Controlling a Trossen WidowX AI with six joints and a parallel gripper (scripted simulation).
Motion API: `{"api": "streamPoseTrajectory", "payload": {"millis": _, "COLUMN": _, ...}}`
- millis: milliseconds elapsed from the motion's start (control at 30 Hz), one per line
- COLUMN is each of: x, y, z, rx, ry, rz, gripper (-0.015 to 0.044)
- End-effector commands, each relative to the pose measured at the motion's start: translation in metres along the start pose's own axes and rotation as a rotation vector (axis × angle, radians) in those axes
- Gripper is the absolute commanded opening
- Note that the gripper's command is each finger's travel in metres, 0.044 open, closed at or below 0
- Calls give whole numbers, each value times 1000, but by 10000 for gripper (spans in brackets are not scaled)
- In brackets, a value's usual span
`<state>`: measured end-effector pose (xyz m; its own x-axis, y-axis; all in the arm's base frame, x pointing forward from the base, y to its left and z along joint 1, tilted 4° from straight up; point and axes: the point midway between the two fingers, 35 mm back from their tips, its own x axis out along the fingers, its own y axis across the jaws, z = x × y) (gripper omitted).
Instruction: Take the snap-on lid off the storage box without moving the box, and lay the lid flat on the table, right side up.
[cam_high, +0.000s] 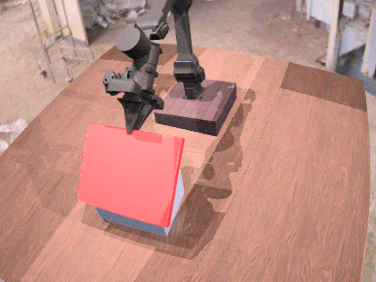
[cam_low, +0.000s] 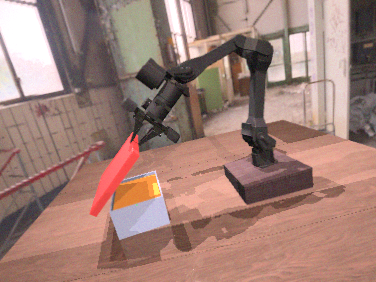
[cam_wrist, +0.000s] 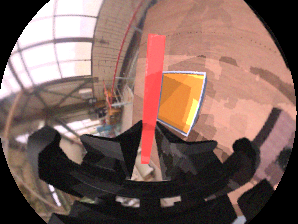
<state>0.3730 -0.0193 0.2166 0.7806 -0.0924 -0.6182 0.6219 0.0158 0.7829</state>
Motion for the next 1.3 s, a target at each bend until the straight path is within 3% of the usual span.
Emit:
{"api": "streamPoseTrajectory", "payload": {"millis": 0, "x": -2, "y": 3, "z": -6, "rx": 5, "ry": -3, "rz": 15, "gripper": 0}}
{"api": "streamPoseTrajectory", "payload": {"millis": 1267, "x": -10, "y": -4, "z": -82, "rx": 10, "ry": 1, "rz": 13, "gripper": 0}}
